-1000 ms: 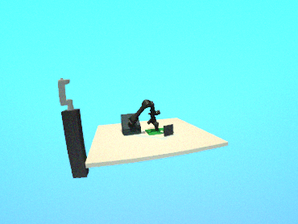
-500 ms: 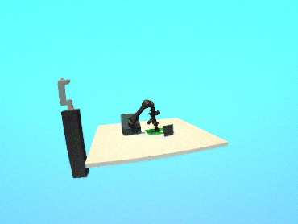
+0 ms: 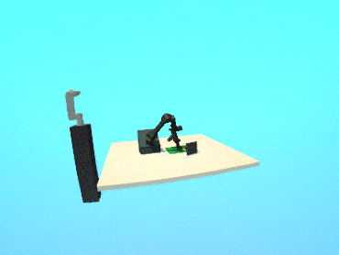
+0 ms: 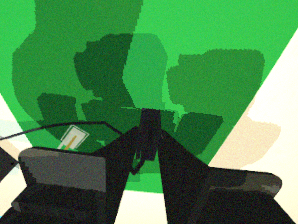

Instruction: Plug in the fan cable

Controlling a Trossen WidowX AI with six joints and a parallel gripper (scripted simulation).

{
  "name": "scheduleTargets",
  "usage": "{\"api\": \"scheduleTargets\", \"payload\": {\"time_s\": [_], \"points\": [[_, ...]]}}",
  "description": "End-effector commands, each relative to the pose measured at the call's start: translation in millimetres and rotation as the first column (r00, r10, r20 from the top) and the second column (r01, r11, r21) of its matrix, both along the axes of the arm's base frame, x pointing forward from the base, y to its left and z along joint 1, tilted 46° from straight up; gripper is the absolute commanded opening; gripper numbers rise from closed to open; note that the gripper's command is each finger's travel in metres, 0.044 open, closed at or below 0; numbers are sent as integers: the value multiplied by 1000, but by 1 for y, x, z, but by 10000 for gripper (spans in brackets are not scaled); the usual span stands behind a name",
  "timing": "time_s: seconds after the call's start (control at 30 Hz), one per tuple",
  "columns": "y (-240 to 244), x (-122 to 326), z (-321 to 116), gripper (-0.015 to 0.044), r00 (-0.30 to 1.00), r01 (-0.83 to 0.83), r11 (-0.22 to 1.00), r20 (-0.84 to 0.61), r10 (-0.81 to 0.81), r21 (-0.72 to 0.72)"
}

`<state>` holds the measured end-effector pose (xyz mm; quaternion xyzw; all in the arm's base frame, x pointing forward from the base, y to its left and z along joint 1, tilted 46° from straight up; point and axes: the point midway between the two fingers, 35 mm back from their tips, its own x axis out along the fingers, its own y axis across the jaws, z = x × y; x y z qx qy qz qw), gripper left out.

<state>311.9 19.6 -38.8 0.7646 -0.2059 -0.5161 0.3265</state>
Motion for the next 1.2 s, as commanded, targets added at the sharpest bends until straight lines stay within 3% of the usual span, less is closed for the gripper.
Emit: {"api": "scheduleTargets", "payload": {"time_s": [0.0,1.17], "points": [[3,0,2,0,1000,1,1000,1,-1,3],[70,-15,69,0,1000,-2,1000,-5,2,2]]}}
